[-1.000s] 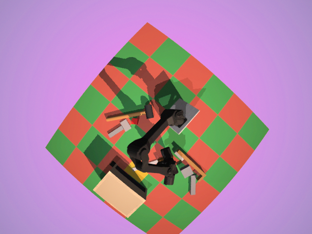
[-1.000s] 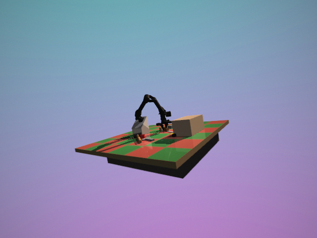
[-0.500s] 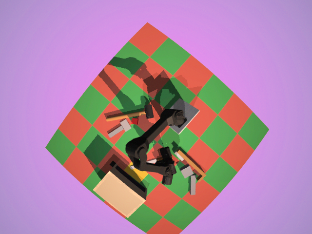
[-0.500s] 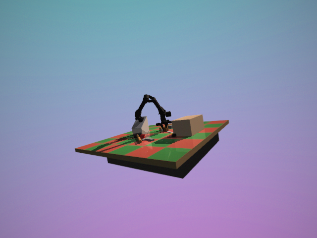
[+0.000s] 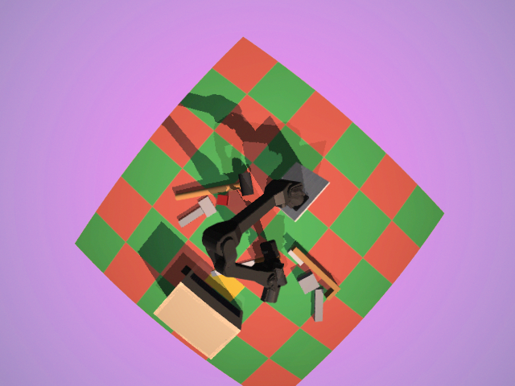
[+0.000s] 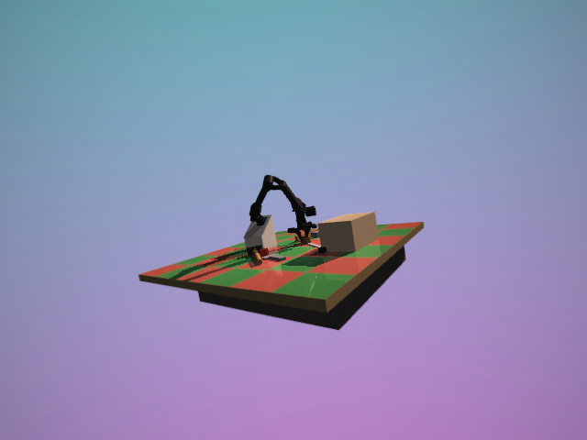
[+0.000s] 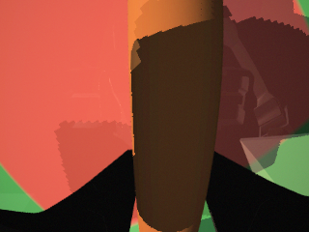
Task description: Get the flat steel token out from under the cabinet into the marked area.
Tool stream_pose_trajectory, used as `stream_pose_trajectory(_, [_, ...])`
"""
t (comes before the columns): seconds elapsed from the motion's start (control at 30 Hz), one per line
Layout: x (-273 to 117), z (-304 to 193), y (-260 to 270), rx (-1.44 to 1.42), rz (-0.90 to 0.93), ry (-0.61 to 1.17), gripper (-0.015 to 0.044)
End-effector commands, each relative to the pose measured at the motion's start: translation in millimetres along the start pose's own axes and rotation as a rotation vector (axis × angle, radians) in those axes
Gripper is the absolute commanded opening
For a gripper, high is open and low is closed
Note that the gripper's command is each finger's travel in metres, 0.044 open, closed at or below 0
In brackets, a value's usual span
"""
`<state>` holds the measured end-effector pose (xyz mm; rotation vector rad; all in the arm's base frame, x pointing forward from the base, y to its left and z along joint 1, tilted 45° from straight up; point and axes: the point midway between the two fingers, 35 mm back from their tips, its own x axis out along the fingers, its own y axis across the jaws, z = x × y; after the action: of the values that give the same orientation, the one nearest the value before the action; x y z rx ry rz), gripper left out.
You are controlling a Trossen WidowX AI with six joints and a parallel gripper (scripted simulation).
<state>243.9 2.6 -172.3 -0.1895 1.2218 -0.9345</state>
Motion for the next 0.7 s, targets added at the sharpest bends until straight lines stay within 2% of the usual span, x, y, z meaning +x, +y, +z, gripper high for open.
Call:
stream_pose_trajectory(0.0, [-2,5,-4,0.001,0.004,-0.009,0.0])
stream_pose_trajectory(0.67, [-2,24,-22,0.004,0.002,-0.009,0.0])
